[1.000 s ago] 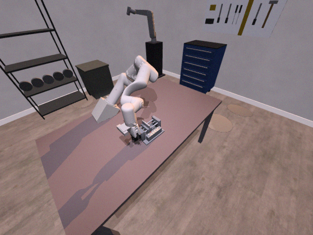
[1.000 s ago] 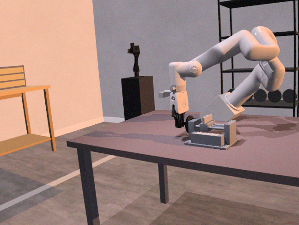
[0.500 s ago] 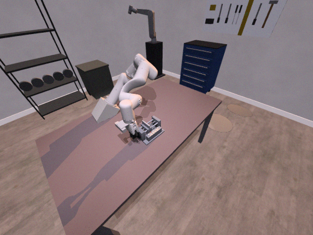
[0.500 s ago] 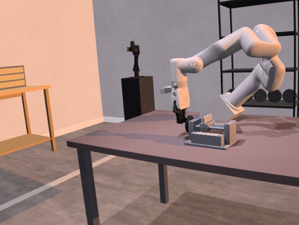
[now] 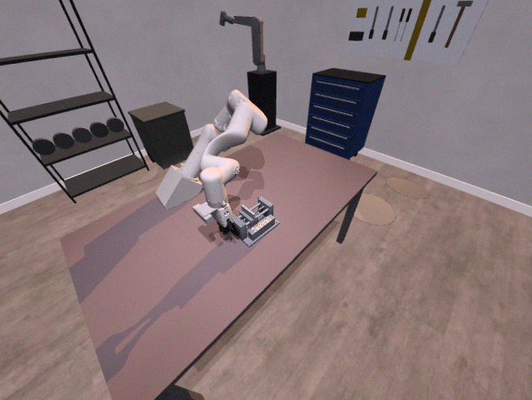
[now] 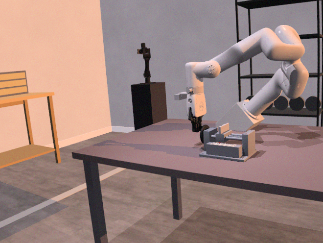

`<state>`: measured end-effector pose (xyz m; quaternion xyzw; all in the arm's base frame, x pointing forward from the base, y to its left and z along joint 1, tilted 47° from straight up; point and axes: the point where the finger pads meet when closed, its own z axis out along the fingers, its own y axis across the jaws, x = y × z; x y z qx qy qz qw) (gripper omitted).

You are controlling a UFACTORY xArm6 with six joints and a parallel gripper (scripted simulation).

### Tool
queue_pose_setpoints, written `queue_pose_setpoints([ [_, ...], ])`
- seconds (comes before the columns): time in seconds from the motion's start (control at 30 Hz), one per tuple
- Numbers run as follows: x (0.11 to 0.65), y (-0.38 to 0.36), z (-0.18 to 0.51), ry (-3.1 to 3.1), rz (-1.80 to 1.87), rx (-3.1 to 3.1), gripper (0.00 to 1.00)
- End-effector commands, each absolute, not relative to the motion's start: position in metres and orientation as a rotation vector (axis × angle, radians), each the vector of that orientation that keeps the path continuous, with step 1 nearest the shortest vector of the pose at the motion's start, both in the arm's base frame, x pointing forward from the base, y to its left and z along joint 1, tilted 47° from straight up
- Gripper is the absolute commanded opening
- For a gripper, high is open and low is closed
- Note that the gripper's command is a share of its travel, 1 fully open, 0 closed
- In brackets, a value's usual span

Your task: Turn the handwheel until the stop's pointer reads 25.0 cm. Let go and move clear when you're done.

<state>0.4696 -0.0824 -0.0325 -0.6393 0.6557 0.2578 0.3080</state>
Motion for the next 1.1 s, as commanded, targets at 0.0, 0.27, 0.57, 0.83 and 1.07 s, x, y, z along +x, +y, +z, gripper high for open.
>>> queue_pose_setpoints([
  [0.0,0.466,-0.083,-0.032,1.734,0.678,-1.69,0.06],
  [0.27,0.462,-0.082,-0.033,1.734,0.678,-1.69,0.06],
  [0.57,0.457,-0.081,-0.035,1.734,0.678,-1.69,0.06],
  [0.83,0.454,-0.079,-0.036,1.734,0.678,-1.69,0.06],
  [1.07,0.452,-0.078,-0.037,1.734,0.678,-1.69,0.06],
])
